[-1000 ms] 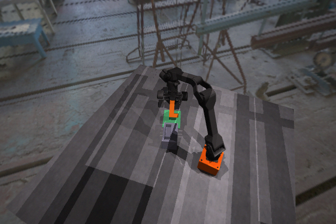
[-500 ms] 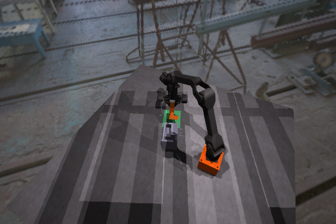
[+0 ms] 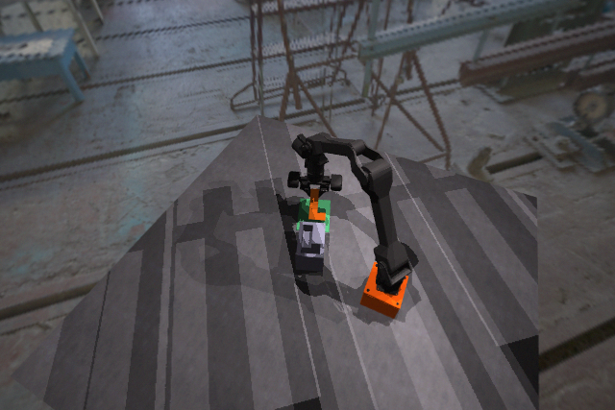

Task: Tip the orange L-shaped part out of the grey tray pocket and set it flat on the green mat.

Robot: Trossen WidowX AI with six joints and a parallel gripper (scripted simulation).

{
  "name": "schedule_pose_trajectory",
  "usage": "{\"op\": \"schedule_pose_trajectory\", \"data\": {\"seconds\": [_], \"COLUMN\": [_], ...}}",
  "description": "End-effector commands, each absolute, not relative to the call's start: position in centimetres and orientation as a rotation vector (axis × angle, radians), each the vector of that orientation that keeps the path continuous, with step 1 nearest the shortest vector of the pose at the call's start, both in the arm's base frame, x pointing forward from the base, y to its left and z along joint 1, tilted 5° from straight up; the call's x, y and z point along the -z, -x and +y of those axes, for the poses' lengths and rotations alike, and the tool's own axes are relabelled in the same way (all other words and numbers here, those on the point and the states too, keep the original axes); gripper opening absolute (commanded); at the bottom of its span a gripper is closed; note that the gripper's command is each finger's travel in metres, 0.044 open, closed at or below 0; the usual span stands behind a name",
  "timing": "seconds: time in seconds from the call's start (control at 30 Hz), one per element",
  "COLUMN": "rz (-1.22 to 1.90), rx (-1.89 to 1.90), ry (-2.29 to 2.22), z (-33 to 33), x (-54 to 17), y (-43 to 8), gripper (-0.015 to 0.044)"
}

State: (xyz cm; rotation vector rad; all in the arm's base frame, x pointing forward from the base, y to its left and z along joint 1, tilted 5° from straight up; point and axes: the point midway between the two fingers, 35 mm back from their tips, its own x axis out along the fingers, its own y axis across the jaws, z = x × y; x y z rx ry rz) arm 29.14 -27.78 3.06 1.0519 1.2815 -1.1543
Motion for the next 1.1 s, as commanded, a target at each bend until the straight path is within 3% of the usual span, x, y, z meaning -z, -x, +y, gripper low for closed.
{"op": "schedule_pose_trajectory", "data": {"seconds": [0.0, 0.57, 0.9, 1.07], "rz": [1.287, 1.286, 1.286, 1.286], "rx": [1.153, 1.155, 1.155, 1.154], "ry": [-1.045, -1.053, -1.052, -1.049], "z": [-27.8, -27.7, -27.8, -27.8], "x": [-2.3, -1.8, -2.0, -6.6], "y": [-29.0, -29.0, -29.0, -29.5], "gripper": [0.0000, 0.0000, 0.0263, 0.0394]}}
